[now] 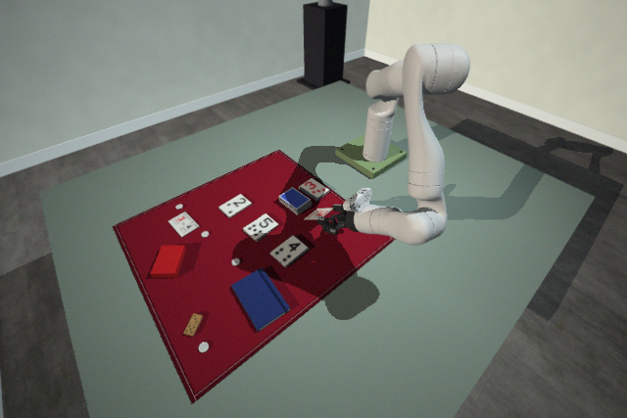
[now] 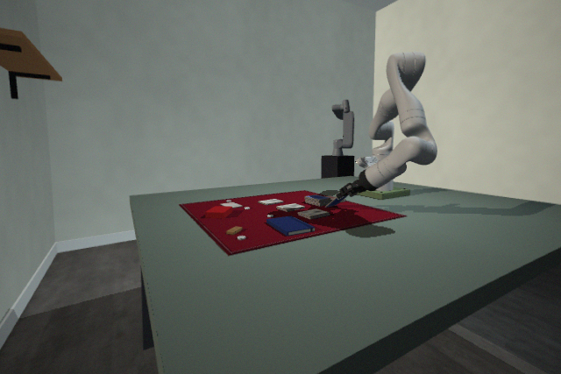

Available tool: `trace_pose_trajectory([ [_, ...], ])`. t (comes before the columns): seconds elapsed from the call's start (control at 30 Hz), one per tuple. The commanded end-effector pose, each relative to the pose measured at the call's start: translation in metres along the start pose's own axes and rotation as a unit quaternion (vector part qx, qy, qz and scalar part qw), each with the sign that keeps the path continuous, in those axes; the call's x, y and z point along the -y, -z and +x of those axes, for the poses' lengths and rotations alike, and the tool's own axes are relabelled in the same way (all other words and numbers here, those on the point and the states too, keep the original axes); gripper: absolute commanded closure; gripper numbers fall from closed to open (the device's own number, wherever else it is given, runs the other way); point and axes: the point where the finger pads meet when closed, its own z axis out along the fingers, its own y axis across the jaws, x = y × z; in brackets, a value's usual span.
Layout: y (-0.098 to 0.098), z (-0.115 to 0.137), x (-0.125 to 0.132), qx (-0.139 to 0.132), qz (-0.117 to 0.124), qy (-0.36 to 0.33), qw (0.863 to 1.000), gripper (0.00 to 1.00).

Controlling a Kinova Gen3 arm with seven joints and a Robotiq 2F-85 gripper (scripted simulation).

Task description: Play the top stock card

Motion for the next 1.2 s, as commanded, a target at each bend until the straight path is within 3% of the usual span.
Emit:
trace_pose_trajectory([
  [0.0,0.0029,0.0074,0.0023,0.023,0.000,-0.007,1.000,0.29],
  [0.27,0.0033,0.0062,0.0024,0.092,0.001,-0.007,0.996,0.29],
  [0.33,0.0033,0.0062,0.0024,0.092,0.001,-0.007,0.996,0.29],
  [0.53,0.0032,0.0052,0.0024,0.148,0.002,-0.007,0.989,0.29],
  [0.83,0.0024,0.0034,0.0024,0.235,0.004,-0.006,0.972,0.29],
  [0.9,0.0024,0.0034,0.0024,0.235,0.004,-0.006,0.972,0.29],
  [1.17,0.0011,0.0015,0.0025,0.315,0.006,-0.006,0.949,0.29],
])
